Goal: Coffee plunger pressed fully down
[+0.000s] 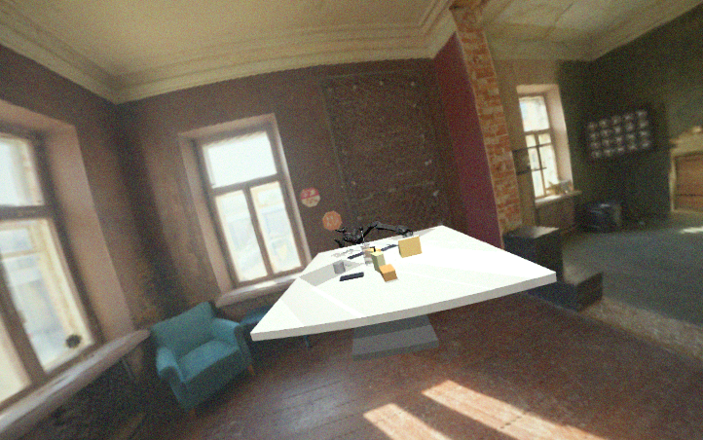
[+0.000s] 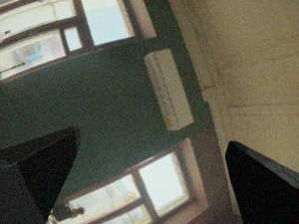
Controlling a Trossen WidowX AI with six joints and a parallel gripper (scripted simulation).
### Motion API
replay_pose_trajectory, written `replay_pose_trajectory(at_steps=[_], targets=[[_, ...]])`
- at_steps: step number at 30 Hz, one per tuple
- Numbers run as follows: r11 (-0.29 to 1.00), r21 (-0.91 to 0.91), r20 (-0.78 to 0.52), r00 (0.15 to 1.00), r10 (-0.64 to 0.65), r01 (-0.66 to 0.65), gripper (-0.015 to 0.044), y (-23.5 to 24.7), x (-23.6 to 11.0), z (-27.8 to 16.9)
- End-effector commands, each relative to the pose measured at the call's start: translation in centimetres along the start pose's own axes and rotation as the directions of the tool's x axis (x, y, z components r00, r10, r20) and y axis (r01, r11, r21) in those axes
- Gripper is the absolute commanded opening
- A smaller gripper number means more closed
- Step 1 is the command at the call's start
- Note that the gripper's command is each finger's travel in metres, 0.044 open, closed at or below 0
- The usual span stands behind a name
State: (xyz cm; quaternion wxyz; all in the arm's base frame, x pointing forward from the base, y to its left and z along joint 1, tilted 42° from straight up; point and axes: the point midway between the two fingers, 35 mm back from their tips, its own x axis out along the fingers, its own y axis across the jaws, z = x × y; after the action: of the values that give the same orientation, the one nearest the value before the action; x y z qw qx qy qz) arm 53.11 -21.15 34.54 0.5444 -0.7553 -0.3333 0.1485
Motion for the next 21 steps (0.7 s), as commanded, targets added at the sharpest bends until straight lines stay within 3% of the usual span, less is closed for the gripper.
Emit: replay_pose_trajectory(at_steps=[1, 8, 14, 21], targets=[[1.000, 0.014, -0.004, 1.000, -0.003, 0.003, 0.0426, -0.1, 0.3, 0.0], [0.911, 0.407, -0.102, 0.995, -0.023, 0.062, 0.0440, -1.1, 8.4, 2.4], [0.589, 0.803, -0.173, 0.981, 0.085, 0.090, 0.0440, -1.0, 16.4, 8.4], [0.157, 0.975, -0.208, 0.903, 0.376, 0.159, 0.0440, 0.8, 22.7, 19.8]])
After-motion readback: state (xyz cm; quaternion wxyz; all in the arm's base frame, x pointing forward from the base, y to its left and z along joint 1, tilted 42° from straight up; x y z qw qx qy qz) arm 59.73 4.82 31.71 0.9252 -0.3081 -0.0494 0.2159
